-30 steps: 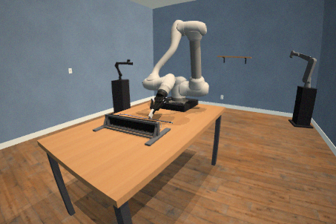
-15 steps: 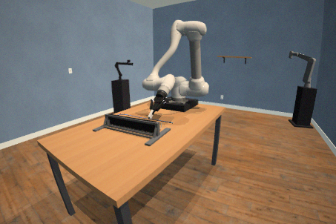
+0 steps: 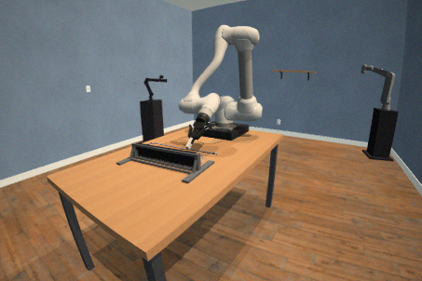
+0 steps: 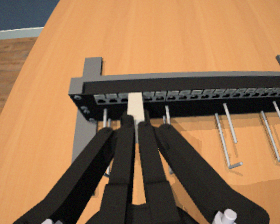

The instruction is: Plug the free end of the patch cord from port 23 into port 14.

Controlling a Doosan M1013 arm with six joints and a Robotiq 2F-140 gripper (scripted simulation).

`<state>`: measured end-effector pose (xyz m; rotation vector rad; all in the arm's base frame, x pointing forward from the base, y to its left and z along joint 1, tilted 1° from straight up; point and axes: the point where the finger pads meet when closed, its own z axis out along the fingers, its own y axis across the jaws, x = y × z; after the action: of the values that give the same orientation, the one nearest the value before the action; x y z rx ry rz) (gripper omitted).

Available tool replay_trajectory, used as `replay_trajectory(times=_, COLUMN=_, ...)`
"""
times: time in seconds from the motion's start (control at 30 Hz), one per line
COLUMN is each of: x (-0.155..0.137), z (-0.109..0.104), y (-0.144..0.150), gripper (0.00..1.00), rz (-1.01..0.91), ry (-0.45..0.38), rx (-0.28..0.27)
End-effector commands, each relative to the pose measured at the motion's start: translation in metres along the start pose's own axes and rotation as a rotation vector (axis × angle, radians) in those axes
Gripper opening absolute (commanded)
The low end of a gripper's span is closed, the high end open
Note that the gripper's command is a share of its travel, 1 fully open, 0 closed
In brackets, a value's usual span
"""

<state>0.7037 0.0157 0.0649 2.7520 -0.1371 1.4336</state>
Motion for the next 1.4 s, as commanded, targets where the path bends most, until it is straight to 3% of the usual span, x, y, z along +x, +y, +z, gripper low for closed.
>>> replay_trajectory(times=0.0, x=0.000, z=0.000, y=0.000, gripper=0.00, rz=0.000, ry=0.000, rx=0.000)
replay_trajectory(times=0.77, x=0.000, z=-0.006, y=0.000, gripper=0.00, rz=0.000, ry=0.000, rx=0.000)
replay_trajectory(times=0.93, x=0.000, z=-0.032, y=0.000, gripper=0.00, rz=0.000, ry=0.000, rx=0.000)
replay_trajectory(times=1.23, x=0.000, z=-0.106, y=0.000, gripper=0.00, rz=0.000, ry=0.000, rx=0.000)
replay_trajectory(times=1.3, x=0.000, z=-0.106, y=0.000, gripper=0.00, rz=0.000, ry=0.000, rx=0.000)
replay_trajectory(times=1.37, x=0.000, z=-0.119, y=0.000, gripper=0.00, rz=0.000, ry=0.000, rx=0.000)
